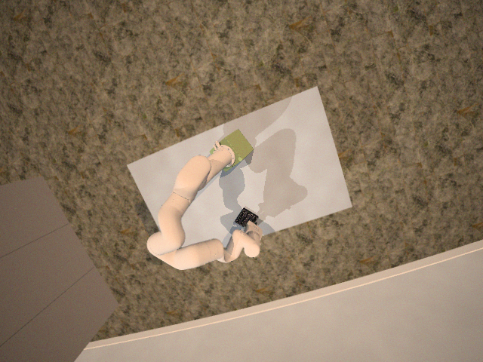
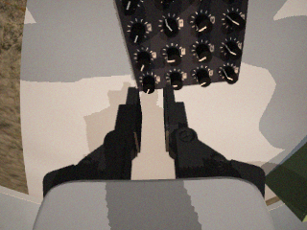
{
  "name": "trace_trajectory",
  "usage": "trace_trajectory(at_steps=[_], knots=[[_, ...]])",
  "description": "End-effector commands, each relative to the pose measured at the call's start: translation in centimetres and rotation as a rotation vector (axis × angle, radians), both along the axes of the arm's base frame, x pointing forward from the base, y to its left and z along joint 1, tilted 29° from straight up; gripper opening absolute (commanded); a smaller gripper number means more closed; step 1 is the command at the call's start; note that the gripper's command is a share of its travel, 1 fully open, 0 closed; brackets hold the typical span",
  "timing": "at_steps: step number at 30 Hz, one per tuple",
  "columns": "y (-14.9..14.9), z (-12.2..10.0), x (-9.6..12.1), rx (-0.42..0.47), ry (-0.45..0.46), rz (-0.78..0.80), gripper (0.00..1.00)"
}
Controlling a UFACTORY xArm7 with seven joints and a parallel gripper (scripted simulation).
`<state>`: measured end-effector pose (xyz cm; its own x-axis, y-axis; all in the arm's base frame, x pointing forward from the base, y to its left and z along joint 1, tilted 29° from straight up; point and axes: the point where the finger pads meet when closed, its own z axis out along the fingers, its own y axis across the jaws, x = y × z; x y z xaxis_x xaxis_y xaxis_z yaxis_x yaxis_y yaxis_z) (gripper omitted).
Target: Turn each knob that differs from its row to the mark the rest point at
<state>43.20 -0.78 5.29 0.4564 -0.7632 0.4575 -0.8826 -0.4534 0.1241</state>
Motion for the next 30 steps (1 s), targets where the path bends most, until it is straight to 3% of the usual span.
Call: trace_trajectory(at_steps=[1, 17, 30], knots=[[-0.3, 0.6, 0.2, 0.011, -0.082, -0.13, 0.19], [-1.4, 1.8, 0.4, 0.056, -0.261, -0.469, 0.19], [-2.6, 3.0, 0.4, 0.107, -0.449, -0.832, 0.19]])
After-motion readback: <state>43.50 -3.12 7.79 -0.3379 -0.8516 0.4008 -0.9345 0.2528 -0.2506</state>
